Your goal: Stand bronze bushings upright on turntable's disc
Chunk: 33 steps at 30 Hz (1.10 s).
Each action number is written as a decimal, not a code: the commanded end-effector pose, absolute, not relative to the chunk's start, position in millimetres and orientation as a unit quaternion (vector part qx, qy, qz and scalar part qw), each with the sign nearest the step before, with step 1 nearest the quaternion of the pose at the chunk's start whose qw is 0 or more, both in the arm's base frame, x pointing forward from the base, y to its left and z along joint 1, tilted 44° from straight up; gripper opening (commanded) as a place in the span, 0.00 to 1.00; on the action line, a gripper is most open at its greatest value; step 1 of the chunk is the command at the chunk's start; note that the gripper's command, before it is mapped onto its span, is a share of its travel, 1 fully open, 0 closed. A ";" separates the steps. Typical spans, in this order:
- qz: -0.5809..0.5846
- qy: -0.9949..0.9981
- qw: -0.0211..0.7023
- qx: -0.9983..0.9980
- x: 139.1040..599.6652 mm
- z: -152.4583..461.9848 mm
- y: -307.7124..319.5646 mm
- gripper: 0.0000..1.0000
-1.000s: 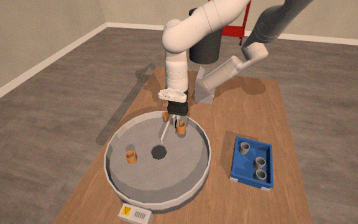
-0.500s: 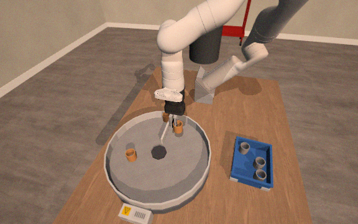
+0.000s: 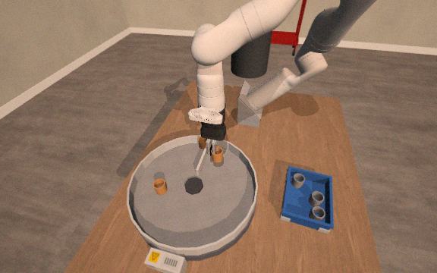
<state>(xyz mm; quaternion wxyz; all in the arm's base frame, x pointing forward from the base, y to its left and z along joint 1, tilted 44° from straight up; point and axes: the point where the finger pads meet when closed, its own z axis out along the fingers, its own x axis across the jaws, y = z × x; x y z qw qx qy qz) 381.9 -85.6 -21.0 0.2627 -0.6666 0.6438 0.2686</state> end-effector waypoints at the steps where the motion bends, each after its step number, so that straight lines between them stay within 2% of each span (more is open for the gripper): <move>1: 0.270 0.640 0.261 -0.671 378.9 -21.4 -87.5 0.00; 33: 0.271 0.640 0.261 -0.670 373.4 -20.7 -86.2 0.00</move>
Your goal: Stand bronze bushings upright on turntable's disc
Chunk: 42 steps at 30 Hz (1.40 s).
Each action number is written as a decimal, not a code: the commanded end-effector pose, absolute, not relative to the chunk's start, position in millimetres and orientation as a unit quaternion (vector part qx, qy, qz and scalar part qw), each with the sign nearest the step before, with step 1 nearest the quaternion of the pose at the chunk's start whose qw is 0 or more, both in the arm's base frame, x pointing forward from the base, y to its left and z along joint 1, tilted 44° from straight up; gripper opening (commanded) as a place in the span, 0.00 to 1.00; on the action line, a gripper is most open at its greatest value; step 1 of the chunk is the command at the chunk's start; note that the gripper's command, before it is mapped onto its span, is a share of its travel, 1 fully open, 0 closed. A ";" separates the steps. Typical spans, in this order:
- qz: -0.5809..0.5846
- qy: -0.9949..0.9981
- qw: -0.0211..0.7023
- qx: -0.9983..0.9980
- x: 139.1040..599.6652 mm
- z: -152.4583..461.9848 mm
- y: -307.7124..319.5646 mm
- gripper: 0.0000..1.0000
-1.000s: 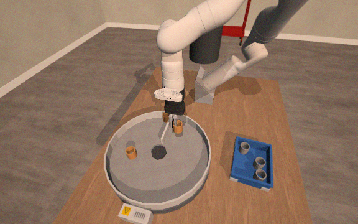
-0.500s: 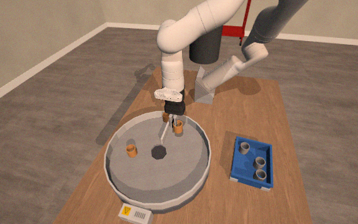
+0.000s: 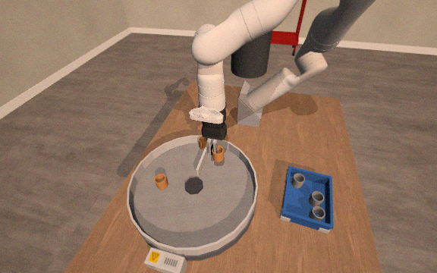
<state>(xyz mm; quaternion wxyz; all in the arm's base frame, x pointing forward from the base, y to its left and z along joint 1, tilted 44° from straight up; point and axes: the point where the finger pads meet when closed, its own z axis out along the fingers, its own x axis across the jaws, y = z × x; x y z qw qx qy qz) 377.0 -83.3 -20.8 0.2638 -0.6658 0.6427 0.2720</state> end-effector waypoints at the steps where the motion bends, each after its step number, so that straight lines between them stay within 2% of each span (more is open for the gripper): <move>1: 0.271 0.640 0.261 -0.670 373.4 -20.7 -86.2 0.00; 42: 0.270 0.640 0.261 -0.670 372.9 -37.3 -71.8 0.00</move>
